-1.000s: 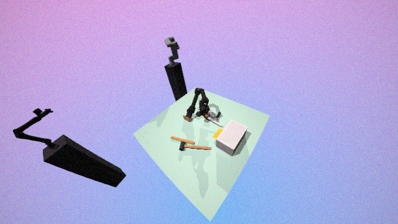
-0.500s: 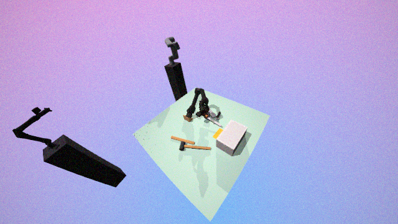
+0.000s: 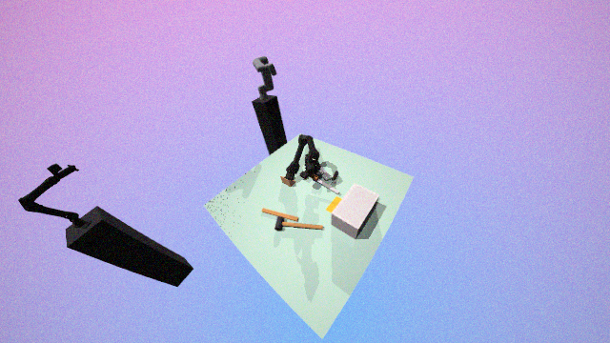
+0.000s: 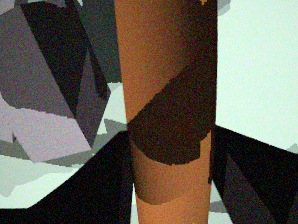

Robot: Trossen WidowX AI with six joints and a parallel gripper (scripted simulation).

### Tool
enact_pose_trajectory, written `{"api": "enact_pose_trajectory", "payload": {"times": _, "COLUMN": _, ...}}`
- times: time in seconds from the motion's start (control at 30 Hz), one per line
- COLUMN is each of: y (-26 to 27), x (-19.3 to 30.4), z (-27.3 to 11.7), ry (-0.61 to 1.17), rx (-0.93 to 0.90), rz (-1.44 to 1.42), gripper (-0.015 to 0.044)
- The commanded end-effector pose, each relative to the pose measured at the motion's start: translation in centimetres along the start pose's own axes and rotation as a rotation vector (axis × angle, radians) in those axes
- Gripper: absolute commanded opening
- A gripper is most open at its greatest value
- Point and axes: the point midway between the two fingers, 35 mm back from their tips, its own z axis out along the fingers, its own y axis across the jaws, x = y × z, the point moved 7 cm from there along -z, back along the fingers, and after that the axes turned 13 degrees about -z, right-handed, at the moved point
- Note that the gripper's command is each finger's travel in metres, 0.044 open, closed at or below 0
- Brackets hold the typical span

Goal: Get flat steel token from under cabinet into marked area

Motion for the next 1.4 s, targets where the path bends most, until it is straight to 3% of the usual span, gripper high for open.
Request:
{"api": "enact_pose_trajectory", "payload": {"times": 0.0, "y": -0.01, "x": 0.02, "z": -0.06, "ry": -0.008, "rx": -0.001, "rz": -0.006, "gripper": 0.0000}}
{"api": "enact_pose_trajectory", "payload": {"times": 1.37, "y": -0.18, "x": 0.70, "z": 0.58, "ry": 0.006, "rx": -0.022, "rz": -0.006, "gripper": 0.0000}}
